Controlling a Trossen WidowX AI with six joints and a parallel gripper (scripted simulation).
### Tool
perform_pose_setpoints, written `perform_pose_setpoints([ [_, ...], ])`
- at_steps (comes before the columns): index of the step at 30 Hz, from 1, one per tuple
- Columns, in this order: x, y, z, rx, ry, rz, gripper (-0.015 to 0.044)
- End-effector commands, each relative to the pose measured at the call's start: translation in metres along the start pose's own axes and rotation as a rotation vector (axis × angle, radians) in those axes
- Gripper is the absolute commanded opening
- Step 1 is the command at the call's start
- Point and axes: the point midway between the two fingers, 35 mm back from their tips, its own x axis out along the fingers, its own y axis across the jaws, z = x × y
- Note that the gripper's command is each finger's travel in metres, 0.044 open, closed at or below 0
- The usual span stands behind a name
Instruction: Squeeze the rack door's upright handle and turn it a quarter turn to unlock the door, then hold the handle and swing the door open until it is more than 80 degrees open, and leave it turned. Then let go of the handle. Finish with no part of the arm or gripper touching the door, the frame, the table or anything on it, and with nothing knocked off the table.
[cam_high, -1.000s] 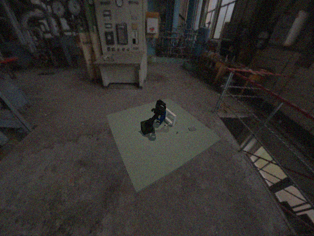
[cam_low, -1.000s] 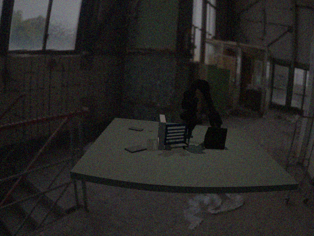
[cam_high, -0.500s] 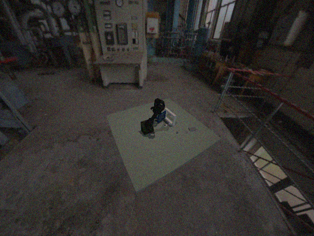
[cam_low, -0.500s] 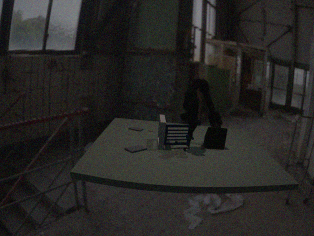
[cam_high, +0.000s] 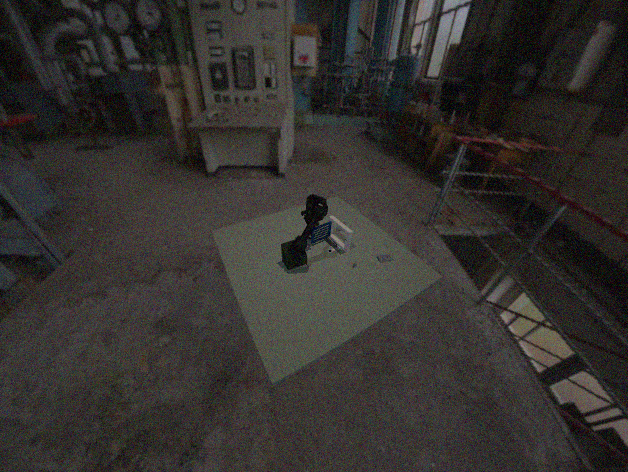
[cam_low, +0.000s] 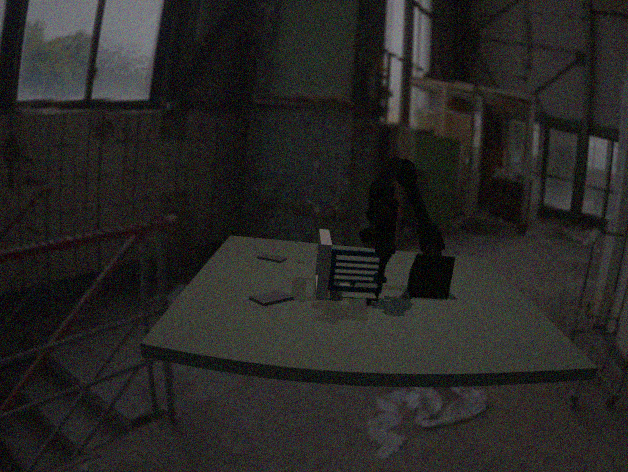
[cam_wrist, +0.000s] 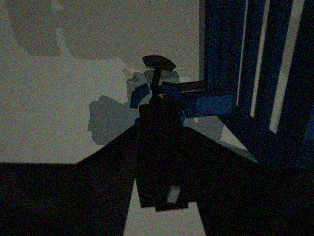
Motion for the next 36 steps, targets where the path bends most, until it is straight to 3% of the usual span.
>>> perform_pose_setpoints([
  [1, 0.000, 0.005, 0.001, 0.038, 0.001, 0.002, 0.0020],
  [13, 0.000, 0.005, 0.001, 0.038, 0.001, 0.002, 0.0020],
  [23, 0.000, 0.005, 0.001, 0.038, 0.001, 0.002, 0.0282],
  [36, -0.016, 0.006, 0.002, 0.038, 0.001, 0.003, 0.0292],
])
